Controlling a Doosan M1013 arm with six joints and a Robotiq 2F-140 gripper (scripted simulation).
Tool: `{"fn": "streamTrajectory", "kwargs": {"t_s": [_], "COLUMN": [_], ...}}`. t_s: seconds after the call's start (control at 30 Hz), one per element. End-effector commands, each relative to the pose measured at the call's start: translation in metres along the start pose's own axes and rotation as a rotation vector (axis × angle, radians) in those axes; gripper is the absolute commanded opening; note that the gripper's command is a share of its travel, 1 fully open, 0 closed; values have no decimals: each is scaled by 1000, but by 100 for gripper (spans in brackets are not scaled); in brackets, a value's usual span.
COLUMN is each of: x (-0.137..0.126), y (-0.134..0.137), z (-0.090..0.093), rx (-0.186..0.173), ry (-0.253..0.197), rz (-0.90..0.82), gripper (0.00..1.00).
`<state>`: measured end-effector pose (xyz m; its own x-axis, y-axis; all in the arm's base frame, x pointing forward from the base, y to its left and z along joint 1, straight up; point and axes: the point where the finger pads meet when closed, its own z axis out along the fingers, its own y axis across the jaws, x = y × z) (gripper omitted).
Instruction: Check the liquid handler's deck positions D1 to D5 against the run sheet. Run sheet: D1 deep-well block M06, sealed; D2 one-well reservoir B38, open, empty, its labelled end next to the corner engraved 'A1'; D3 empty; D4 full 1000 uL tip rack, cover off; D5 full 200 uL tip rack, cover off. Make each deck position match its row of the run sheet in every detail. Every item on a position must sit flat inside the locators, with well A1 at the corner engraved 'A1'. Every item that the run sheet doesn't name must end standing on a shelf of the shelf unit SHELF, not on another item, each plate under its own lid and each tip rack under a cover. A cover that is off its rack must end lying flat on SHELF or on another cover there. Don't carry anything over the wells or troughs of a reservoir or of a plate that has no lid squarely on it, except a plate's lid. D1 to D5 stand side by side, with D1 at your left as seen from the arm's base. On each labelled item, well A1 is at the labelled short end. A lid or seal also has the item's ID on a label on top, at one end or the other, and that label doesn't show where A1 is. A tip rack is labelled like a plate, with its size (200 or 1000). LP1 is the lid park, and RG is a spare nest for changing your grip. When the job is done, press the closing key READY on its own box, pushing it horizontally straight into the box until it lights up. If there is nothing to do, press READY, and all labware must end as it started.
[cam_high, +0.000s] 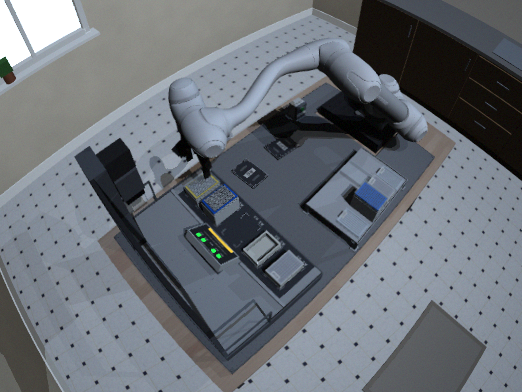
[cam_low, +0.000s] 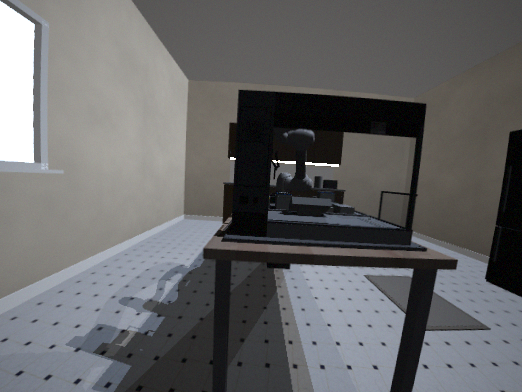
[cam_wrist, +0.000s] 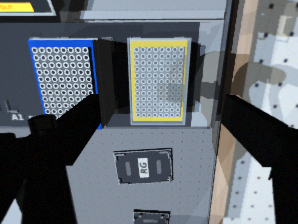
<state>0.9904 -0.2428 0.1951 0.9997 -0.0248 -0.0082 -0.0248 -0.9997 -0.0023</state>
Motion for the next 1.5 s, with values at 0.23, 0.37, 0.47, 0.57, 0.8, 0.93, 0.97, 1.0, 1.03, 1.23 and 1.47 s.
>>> {"fn": "streamTrajectory", "kwargs": {"t_s": [0.23, 0.37, 0.47, 0.57, 0.8, 0.93, 0.97, 1.0, 1.03, 1.23, 1.47], "x": [0, 0, 0, 0, 0, 0, 0, 0, 0, 0, 0], "y": [3, 3, 1, 1, 1, 1, 1, 1, 1, 1, 1], "z": [34, 46, 42, 42, 42, 42, 42, 42, 42, 42, 42], "rx": [-3, -3, -2, -2, -2, -2, -2, -2, -2, -2, -2], "ry": [1, 1, 3, 3, 3, 3, 3, 3, 3, 3, 3], "rz": [-8, -8, -4, -4, -4, -4, -4, -4, -4, -4, -4], "gripper": [79, 79, 79, 79, 79, 79, 79, 79, 79, 79, 79]}}
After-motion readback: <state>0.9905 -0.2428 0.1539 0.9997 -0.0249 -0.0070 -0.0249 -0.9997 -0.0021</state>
